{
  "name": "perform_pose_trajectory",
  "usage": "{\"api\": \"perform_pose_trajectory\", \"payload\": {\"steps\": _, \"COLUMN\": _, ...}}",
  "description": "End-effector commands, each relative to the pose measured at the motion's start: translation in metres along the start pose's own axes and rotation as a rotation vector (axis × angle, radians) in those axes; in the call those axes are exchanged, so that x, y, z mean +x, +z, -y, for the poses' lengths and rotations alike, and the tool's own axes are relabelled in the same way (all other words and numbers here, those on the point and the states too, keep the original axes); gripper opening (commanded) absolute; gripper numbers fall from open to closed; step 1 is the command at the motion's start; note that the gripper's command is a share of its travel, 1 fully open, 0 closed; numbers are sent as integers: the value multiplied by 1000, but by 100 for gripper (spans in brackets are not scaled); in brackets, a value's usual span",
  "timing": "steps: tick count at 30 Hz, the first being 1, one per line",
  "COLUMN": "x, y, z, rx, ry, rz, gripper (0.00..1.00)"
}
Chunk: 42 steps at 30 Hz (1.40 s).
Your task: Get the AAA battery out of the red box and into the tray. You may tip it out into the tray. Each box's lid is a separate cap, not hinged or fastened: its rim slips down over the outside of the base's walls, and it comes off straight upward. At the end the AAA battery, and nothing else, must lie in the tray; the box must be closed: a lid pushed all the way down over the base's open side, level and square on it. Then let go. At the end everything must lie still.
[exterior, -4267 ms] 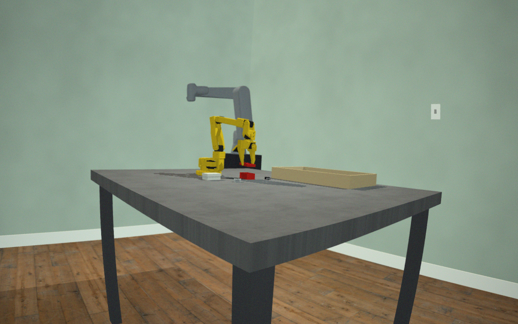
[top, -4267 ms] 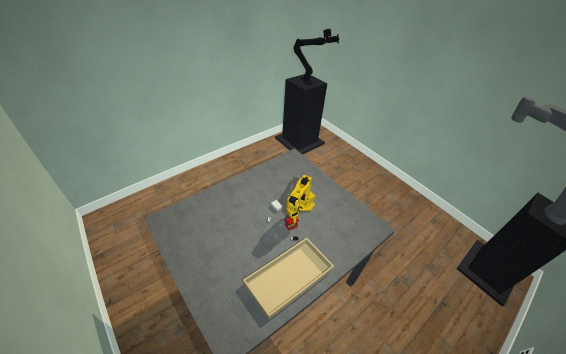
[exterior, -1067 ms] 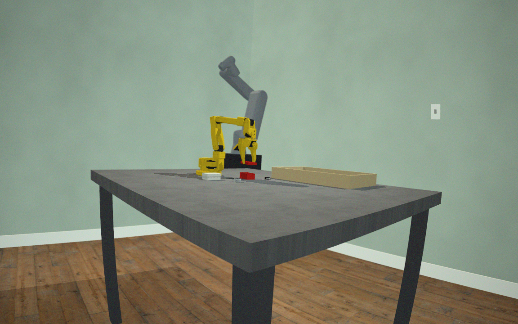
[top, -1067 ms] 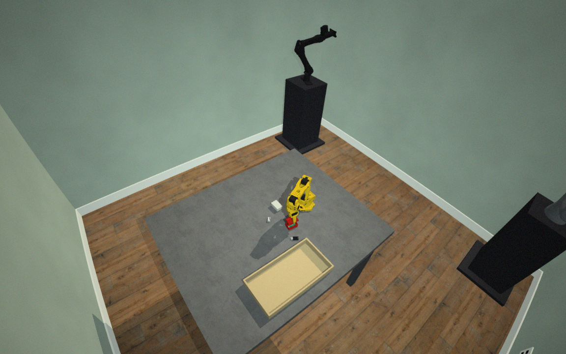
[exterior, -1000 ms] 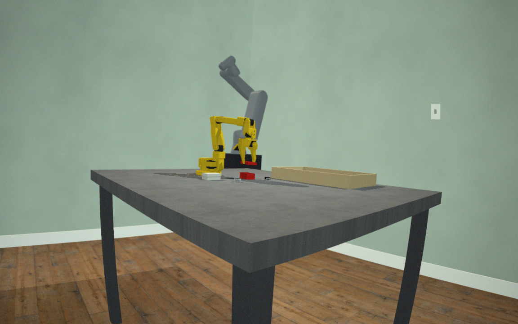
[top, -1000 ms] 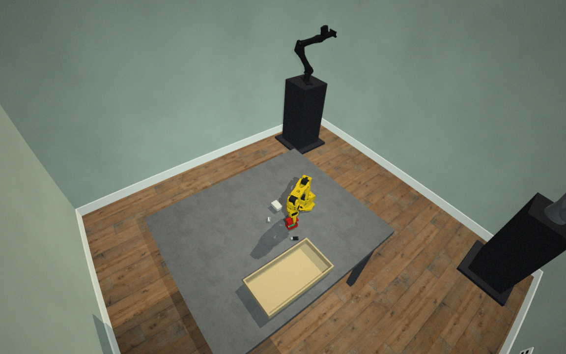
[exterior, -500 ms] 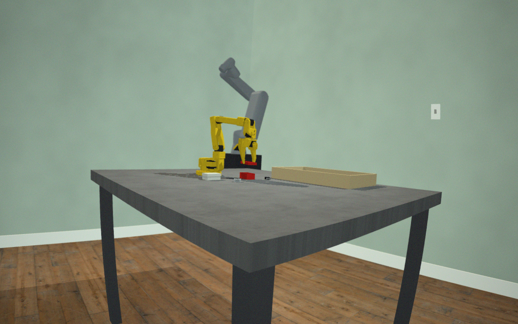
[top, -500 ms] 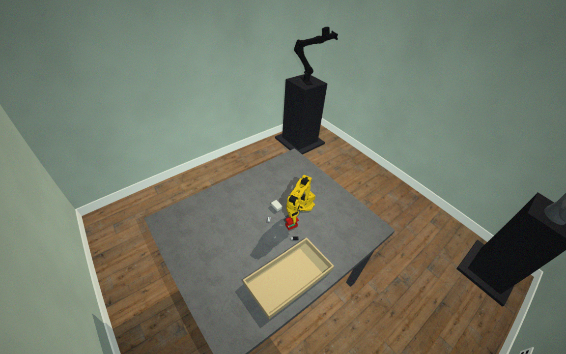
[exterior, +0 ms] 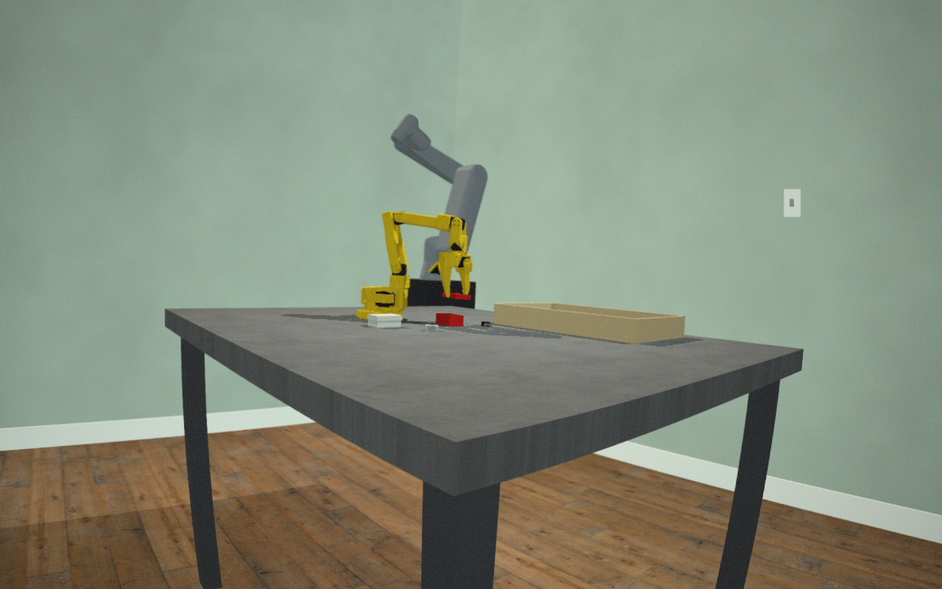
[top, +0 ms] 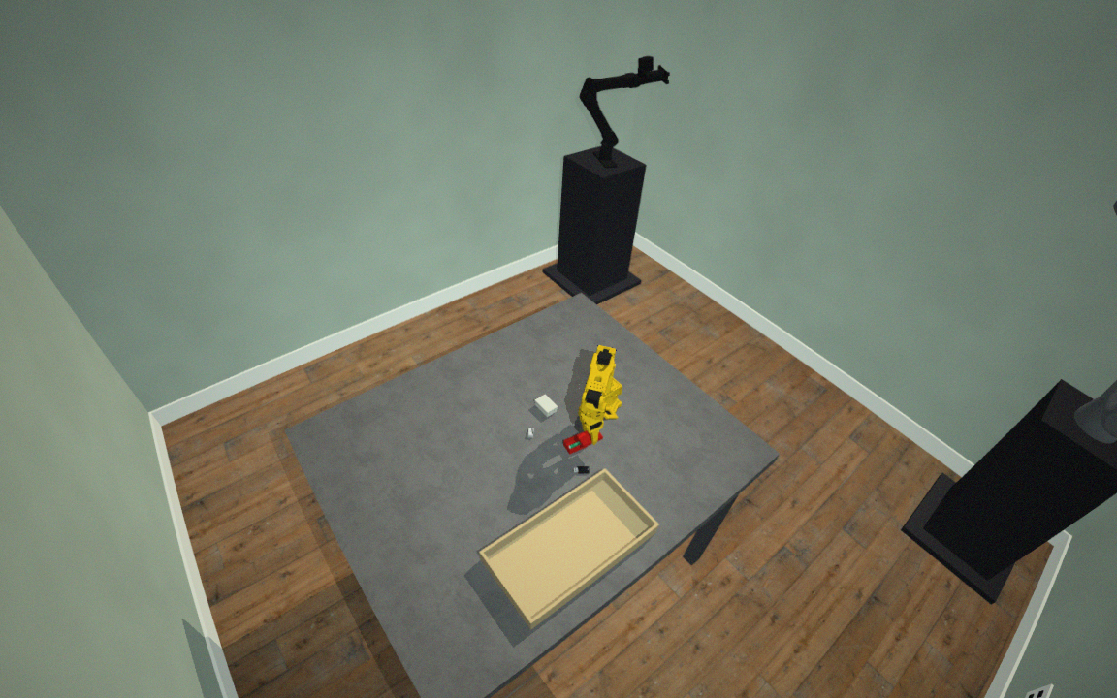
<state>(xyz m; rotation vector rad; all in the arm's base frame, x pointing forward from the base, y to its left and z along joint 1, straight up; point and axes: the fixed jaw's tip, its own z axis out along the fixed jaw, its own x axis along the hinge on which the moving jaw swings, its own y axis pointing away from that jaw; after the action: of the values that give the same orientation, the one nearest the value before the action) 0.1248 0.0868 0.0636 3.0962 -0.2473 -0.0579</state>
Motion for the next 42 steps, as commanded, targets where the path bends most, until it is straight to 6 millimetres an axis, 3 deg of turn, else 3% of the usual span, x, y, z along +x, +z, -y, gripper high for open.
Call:
{"api": "perform_pose_trajectory", "payload": {"steps": 1, "x": -9, "y": -6, "z": 11, "rx": 38, "ry": 3, "rz": -34, "gripper": 22}}
{"api": "perform_pose_trajectory", "payload": {"steps": 9, "x": -20, "y": -6, "z": 19, "rx": 38, "ry": 3, "rz": -34, "gripper": 22}}
{"api": "perform_pose_trajectory", "payload": {"steps": 42, "x": -22, "y": -7, "z": 21, "rx": 38, "ry": 3, "rz": -34, "gripper": 22}}
